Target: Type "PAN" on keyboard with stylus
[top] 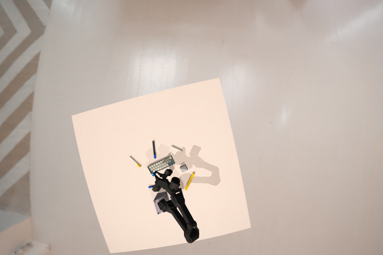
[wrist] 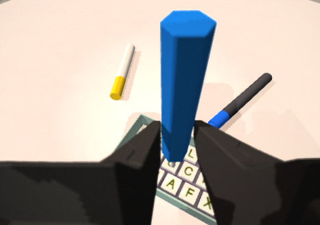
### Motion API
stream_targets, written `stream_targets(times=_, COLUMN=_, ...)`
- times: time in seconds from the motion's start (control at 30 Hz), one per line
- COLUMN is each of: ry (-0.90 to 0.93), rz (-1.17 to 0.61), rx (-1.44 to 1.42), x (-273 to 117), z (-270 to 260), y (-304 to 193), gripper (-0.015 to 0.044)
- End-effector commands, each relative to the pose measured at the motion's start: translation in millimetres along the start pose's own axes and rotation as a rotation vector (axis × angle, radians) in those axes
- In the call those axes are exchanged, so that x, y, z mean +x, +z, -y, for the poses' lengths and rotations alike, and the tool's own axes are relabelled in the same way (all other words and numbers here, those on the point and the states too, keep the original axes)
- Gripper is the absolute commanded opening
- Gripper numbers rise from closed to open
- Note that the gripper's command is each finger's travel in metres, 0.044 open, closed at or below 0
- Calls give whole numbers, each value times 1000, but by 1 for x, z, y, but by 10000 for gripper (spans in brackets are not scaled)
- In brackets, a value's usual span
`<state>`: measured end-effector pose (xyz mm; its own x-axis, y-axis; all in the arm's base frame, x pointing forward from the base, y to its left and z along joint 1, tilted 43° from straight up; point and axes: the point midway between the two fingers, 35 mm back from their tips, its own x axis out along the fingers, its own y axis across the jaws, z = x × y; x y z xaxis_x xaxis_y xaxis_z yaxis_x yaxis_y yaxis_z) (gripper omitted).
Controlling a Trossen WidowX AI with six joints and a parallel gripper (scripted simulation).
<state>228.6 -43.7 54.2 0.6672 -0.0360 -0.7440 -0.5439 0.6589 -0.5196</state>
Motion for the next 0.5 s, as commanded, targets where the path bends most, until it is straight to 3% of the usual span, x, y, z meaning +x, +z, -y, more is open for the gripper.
stream_targets(times=0.0, ry=13, rz=7, rx=-18, x=-1, z=-2, y=3, gripper=0)
stream_targets(times=0.47, ry=12, rz=7, rx=-18, x=5, z=-2, y=-9, gripper=0)
